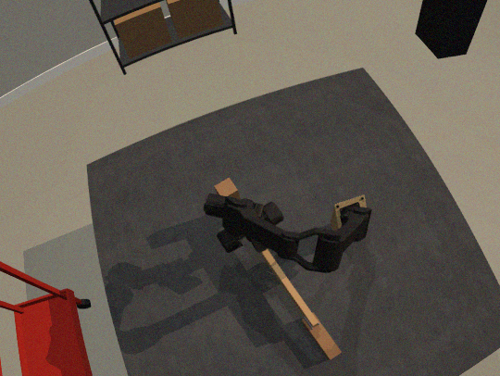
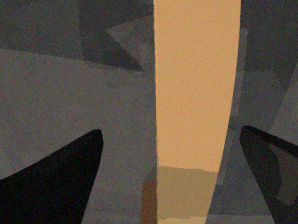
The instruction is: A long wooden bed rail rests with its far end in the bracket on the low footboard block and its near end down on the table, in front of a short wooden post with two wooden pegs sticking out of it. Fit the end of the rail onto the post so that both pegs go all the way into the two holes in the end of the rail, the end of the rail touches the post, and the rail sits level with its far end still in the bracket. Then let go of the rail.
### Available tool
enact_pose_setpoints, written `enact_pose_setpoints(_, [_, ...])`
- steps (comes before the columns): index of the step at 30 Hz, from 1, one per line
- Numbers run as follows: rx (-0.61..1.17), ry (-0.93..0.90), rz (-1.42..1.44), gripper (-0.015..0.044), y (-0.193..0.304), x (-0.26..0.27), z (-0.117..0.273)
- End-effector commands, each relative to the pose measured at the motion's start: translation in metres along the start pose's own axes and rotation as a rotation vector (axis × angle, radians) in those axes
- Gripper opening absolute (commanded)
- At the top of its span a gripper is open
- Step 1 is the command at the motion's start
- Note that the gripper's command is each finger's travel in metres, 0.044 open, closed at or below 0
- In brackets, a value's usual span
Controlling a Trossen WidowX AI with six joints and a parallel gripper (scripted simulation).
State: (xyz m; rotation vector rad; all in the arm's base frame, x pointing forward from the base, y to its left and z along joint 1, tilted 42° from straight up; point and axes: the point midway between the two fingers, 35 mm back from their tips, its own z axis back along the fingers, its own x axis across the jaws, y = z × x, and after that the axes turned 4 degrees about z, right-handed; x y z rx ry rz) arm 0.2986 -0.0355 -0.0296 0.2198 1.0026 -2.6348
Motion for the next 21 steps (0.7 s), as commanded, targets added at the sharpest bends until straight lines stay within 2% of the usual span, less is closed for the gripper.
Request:
enact_pose_setpoints(1, [0.001, 0.001, 0.000, 0.0440, 0.000, 0.000, 0.000])
enact_pose_setpoints(4, [0.001, 0.001, 0.000, 0.0440, -0.002, 0.000, 0.002])
enact_pose_setpoints(9, [0.005, 0.003, 0.002, 0.0440, -0.030, -0.002, 0.030])
enact_pose_setpoints(21, [0.005, 0.003, 0.002, 0.0440, -0.030, -0.002, 0.030])
